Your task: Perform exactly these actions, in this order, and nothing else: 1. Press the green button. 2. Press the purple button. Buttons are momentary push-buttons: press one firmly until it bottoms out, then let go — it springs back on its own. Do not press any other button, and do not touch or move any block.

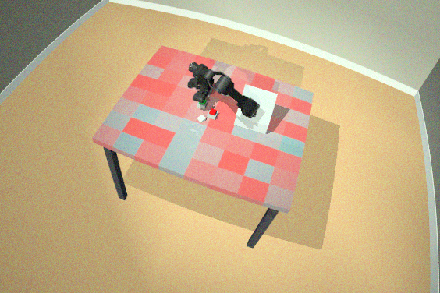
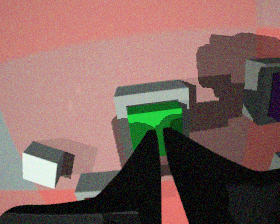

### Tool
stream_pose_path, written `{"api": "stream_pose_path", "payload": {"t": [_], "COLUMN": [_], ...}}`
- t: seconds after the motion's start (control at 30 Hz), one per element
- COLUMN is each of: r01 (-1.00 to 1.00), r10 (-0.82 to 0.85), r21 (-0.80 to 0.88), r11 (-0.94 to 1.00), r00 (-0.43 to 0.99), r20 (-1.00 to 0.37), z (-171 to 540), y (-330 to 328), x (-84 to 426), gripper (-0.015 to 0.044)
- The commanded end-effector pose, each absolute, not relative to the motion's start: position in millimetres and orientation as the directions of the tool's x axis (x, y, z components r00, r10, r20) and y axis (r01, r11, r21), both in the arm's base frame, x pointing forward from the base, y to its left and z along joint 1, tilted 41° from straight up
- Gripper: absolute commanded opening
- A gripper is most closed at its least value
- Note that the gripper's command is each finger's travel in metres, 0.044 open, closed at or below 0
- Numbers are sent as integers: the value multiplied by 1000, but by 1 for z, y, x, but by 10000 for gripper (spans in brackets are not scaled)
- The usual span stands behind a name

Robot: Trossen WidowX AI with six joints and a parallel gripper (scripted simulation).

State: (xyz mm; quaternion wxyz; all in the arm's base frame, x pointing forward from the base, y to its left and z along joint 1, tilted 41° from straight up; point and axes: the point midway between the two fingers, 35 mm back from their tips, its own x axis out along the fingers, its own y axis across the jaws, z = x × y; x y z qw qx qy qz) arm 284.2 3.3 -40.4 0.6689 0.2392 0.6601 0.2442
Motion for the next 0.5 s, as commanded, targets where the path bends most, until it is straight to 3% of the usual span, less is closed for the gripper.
{"api": "stream_pose_path", "payload": {"t": [0.0,0.47], "r01": [2,2], "r10": [649,649], "r21": [649,649], "r11": [761,761], "r00": [-3,-3], "r20": [-761,-761], "z": [-48,-52], "y": [10,14], "x": [281,280], "gripper": [20,20]}}
